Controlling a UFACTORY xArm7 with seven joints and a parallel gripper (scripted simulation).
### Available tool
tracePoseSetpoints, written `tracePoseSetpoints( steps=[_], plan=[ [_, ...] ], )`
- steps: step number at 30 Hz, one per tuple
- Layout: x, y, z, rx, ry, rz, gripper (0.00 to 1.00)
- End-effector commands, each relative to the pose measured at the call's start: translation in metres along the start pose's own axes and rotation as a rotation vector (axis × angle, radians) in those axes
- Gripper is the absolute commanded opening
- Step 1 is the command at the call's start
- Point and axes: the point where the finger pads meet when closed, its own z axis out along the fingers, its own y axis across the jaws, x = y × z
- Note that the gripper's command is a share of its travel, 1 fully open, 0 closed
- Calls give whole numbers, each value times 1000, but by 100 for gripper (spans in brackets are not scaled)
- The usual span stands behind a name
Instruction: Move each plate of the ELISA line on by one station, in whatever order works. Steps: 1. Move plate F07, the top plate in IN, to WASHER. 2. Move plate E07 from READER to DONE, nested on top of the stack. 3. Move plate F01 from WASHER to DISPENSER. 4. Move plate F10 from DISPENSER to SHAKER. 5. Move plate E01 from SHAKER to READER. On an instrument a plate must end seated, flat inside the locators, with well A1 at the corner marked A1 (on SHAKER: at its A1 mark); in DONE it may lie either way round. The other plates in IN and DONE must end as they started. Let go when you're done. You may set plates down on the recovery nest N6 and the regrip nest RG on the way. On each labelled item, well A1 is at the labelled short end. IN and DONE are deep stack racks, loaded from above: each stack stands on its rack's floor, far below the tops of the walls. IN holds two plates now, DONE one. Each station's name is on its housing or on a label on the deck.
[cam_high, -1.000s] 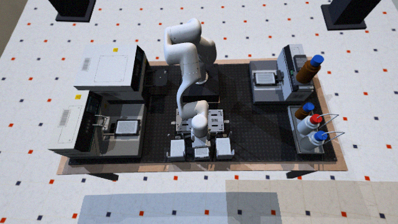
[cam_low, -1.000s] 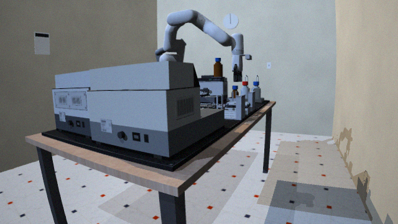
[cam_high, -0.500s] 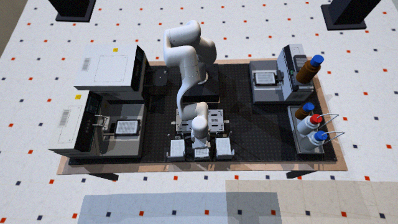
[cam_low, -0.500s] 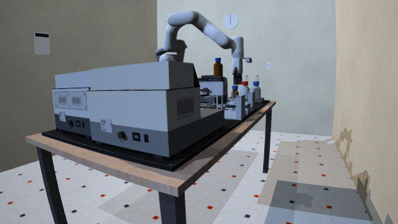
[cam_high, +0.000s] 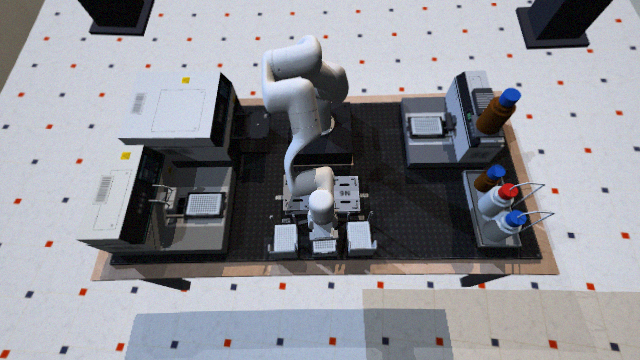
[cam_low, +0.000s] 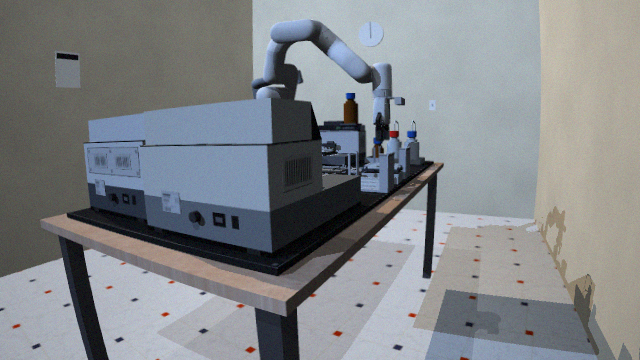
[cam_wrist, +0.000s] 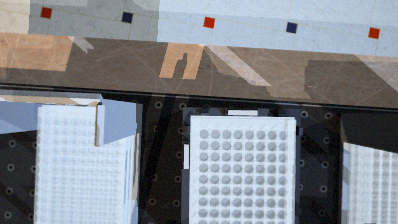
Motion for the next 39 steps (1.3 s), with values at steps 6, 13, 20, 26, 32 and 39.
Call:
tracePoseSetpoints(
  steps=[6, 13, 20, 26, 32, 39],
  plan=[
    [2, 0, 9, -1, 5, 0, 100],
    [2, 0, 17, -1, 5, 0, 100],
    [2, 0, 25, -1, 5, 0, 100],
    [2, 0, 33, -1, 5, 0, 100],
    [2, 0, 39, -1, 5, 0, 100],
    [2, 0, 48, -1, 5, 0, 100]
  ],
)
